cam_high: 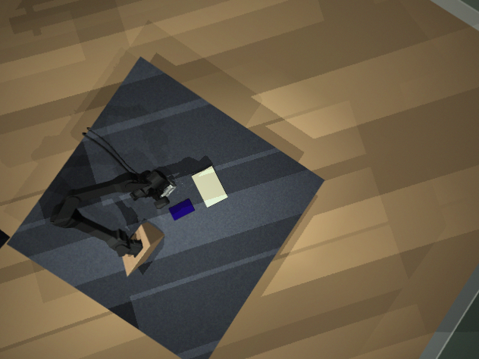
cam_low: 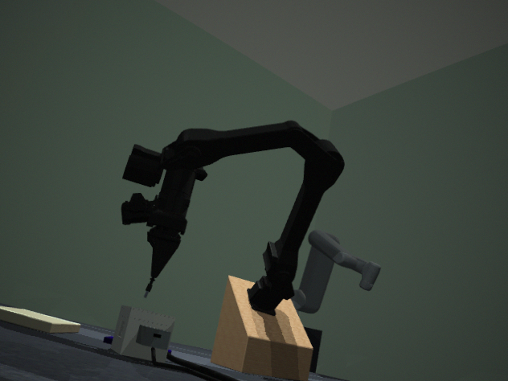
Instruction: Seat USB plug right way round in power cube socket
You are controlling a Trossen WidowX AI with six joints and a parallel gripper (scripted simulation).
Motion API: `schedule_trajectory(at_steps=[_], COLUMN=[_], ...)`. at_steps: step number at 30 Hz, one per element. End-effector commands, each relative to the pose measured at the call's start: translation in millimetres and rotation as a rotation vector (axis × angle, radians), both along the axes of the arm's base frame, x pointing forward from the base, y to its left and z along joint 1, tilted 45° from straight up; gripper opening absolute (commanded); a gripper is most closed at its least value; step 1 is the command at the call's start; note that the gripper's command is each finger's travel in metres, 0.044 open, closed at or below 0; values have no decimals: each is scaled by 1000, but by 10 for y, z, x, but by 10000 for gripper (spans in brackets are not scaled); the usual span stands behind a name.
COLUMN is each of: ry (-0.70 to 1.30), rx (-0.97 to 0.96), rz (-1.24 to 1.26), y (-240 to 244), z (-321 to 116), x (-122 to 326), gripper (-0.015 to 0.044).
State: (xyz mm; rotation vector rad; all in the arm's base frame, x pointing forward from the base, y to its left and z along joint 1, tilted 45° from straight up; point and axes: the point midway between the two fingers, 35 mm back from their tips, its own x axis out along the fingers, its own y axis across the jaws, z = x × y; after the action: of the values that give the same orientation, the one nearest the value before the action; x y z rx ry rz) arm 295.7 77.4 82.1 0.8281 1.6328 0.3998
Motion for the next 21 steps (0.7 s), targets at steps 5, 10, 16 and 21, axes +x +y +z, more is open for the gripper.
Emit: schedule_trajectory(at_steps=[5, 10, 16, 21], ry=[-153, -245, -356, -448], rx=[10, 16, 23, 28], rz=[155, 248, 359, 452], y=[2, 2, 2, 2], z=[-3, -3, -3, -3], x=[-1, -1, -1, -1], gripper=[0, 0, 0, 0])
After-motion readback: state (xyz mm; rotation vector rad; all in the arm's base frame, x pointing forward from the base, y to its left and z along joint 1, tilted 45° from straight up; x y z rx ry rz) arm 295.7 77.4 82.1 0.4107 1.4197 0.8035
